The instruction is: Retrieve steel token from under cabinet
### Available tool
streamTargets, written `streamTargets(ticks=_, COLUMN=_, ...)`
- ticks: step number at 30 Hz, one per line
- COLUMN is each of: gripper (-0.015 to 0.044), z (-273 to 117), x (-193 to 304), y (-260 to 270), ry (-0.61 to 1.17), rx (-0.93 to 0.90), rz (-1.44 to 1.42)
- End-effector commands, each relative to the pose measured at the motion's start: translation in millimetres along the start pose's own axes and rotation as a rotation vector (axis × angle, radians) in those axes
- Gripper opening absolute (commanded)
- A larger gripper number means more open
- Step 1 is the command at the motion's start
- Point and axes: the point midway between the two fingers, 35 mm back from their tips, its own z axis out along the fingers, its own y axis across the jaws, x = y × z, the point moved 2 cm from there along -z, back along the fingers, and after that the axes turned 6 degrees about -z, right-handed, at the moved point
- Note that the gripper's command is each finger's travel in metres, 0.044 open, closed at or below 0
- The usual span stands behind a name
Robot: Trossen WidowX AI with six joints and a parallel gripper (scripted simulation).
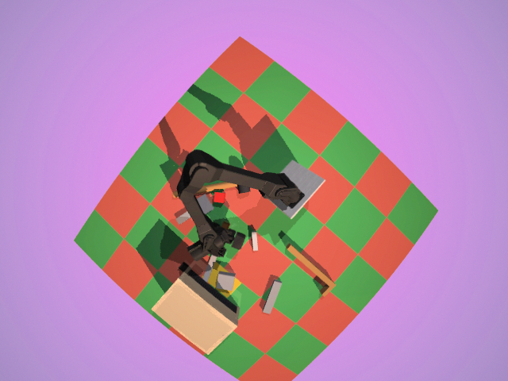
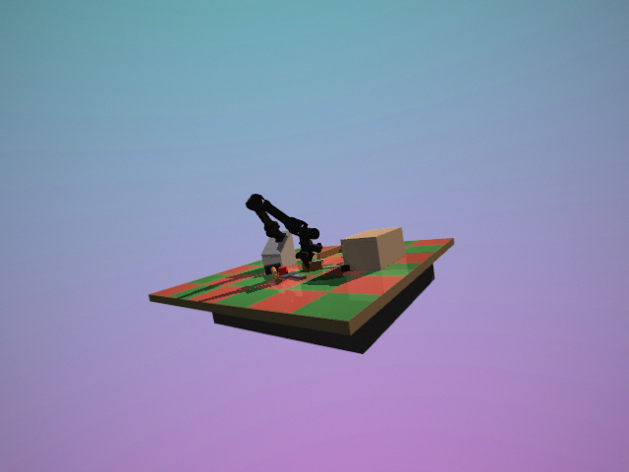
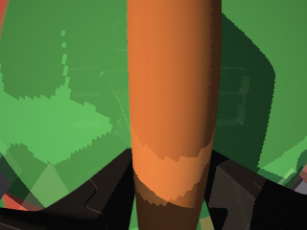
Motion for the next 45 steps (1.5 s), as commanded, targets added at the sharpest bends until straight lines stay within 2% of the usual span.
streamTargets(ticks=1, gripper=0.0, z=0, x=-10, y=-3, ry=-0.011, rx=0.002, rz=0.012)
streamTargets(ticks=45, gripper=0.0, z=-1, x=-59, y=-8, ry=-0.013, rx=0.002, rz=0.014)
